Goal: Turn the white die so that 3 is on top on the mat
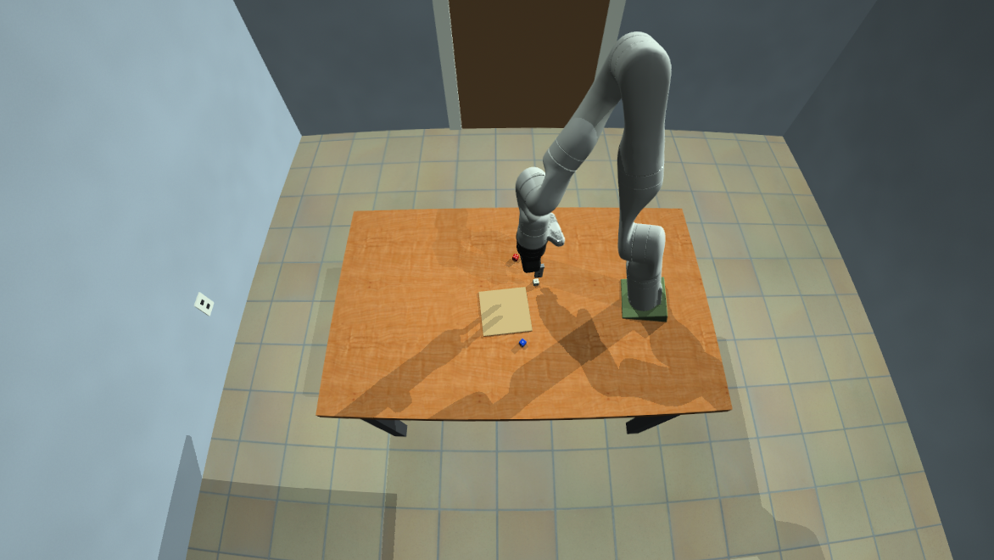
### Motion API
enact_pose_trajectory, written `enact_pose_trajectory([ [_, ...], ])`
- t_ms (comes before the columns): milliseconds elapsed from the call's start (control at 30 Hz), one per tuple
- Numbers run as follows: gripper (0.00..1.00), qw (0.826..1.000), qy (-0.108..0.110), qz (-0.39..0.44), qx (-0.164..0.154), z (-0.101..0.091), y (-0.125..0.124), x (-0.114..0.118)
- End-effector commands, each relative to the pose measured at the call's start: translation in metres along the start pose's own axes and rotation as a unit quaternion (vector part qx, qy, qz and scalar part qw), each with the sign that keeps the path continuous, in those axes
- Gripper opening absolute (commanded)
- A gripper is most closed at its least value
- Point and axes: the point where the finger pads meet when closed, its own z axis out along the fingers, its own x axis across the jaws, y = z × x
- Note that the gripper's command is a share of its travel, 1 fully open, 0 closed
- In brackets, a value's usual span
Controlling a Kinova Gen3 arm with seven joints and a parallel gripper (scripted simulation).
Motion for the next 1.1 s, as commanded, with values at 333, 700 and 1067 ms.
enact_pose_trajectory([
  [333, 0.64, 1.000, 0.000, 0.000, 0.000, 0.005, 0.000, 0.000],
  [700, 0.64, 1.000, 0.000, 0.000, 0.000, 0.011, 0.000, 0.000],
  [1067, 0.64, 1.000, 0.000, 0.000, 0.000, 0.018, 0.001, 0.000],
])
